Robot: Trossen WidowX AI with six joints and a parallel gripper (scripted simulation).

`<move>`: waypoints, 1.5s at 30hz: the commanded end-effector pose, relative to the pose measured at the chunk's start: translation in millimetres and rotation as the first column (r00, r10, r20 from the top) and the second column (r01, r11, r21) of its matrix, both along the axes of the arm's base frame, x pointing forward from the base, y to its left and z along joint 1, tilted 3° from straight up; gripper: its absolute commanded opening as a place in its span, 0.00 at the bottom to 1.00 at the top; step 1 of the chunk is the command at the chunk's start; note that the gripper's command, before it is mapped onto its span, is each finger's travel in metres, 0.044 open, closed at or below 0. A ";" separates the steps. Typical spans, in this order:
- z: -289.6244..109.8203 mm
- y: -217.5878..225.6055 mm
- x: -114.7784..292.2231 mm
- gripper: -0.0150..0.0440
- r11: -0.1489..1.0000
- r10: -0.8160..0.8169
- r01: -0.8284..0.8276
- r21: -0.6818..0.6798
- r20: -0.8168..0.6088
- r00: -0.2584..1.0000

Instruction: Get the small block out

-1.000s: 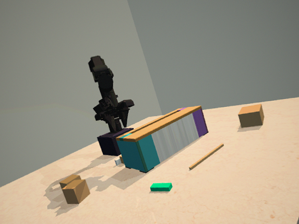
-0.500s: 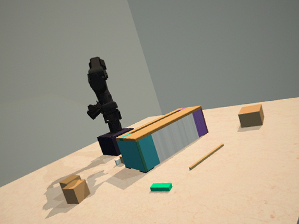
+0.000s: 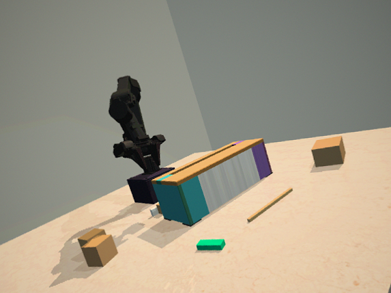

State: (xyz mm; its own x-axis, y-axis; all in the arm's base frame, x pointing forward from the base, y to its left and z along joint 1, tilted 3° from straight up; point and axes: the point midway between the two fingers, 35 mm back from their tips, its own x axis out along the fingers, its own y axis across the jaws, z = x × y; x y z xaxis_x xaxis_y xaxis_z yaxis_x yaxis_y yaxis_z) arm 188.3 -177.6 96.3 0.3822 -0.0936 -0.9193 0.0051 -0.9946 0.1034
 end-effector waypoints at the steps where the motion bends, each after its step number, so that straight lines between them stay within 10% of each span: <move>1: 5.0 -0.7 -3.5 0.74 0.949 -0.297 0.287 0.133 0.063 0.953; 12: 2.3 -1.2 -3.0 0.74 0.949 -0.297 0.287 0.133 0.064 0.953; 19: -87.5 0.9 0.7 0.74 0.949 -0.297 0.287 0.134 0.063 0.953; 45: -120.0 -0.1 3.4 0.74 0.949 -0.297 0.287 0.134 0.063 0.953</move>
